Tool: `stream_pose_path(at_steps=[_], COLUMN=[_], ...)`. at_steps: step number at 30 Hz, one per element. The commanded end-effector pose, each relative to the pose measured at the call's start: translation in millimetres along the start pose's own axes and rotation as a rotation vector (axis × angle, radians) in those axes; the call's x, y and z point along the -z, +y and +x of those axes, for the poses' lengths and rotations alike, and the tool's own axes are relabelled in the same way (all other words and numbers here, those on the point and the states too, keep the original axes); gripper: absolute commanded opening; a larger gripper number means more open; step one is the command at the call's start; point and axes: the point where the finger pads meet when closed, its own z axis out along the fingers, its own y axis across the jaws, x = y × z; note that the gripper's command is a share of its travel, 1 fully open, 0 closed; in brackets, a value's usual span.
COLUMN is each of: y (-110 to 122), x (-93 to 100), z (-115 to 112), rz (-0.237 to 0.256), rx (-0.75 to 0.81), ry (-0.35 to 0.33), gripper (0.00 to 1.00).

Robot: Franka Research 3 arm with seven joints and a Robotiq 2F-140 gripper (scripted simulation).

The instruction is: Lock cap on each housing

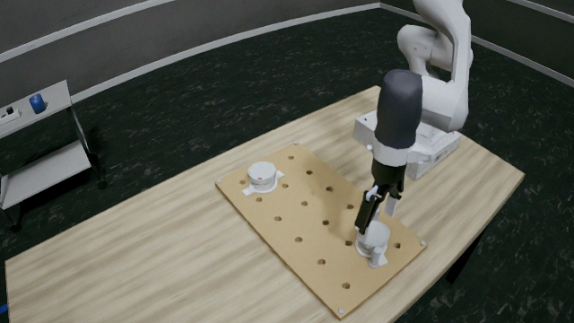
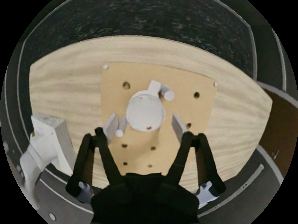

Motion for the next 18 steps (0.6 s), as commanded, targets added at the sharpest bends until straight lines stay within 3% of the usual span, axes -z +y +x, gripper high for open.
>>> stream_pose_path(at_steps=[1,18], y=[1.8,1.8], x=[-5.3,-21.2], z=[1.3,1.1], rz=[-0.007,-0.007], rx=[0.006,0.006], ry=[0.003,0.003], gripper=[0.78,0.78])
